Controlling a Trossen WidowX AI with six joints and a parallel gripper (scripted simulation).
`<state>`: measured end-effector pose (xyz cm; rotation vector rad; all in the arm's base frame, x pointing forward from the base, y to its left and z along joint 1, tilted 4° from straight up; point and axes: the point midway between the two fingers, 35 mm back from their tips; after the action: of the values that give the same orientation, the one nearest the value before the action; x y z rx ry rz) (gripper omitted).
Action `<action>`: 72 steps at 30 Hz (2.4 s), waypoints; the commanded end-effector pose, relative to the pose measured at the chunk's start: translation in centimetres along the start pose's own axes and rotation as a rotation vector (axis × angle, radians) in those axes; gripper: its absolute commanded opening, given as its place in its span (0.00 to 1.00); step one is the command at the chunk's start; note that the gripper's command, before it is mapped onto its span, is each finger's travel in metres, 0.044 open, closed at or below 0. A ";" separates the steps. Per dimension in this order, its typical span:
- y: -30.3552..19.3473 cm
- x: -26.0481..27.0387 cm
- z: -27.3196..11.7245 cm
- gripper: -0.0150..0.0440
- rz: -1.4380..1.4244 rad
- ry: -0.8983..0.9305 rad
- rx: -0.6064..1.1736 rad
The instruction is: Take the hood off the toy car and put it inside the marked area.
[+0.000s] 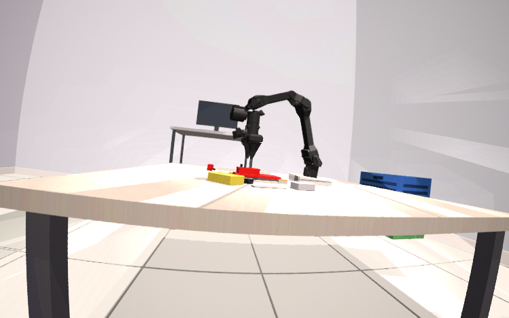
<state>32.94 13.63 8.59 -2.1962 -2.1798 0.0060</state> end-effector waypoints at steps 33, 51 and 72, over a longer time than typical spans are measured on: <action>0.0 0.0 3.3 1.00 0.007 0.003 0.005; 0.0 0.0 4.3 1.00 0.007 0.003 0.005; 0.0 0.0 5.4 1.00 0.007 0.003 0.005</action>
<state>32.79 13.70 3.49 -2.1958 -2.1789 0.0087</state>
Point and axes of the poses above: the point midway between the two fingers, 35 mm back from their tips, its own z axis out along the fingers, its own x axis across the jaws, y = z × x, and after that the axes turned 14 degrees about z, right-handed
